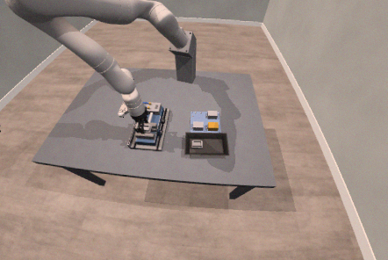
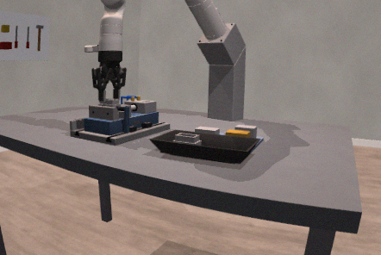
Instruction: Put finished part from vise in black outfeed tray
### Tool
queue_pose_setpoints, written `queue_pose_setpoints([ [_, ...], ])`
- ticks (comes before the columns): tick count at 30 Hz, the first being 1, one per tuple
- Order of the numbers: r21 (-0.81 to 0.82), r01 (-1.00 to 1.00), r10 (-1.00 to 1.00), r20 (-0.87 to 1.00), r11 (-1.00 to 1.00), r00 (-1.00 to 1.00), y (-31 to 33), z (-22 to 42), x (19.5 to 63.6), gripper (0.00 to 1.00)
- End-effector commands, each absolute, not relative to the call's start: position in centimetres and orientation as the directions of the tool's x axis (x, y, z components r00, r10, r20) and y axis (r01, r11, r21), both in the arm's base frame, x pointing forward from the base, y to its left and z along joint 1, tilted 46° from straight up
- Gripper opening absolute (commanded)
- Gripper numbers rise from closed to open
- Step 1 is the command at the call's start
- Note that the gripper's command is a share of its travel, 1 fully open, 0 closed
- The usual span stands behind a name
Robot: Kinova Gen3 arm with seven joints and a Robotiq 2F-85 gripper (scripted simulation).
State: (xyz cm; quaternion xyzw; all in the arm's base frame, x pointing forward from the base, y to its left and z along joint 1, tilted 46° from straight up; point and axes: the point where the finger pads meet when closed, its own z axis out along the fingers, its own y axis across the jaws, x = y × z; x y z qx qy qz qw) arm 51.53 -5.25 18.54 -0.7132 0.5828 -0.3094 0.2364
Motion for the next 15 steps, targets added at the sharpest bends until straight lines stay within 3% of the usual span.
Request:
queue_pose_setpoints([
  [1,-0.698,-0.685,-0.978,0.166,-0.209,0.129,-5.26,18.59,51.53,0.67],
  [6,-0.698,-0.685,-0.978,0.166,-0.209,0.129,-5.26,18.59,51.53,0.67],
  [7,-0.698,-0.685,-0.978,0.166,-0.209,0.129,-5.26,18.59,51.53,0.0],
  [15,-0.698,-0.685,-0.978,0.166,-0.209,0.129,-5.26,18.59,51.53,0.0],
])
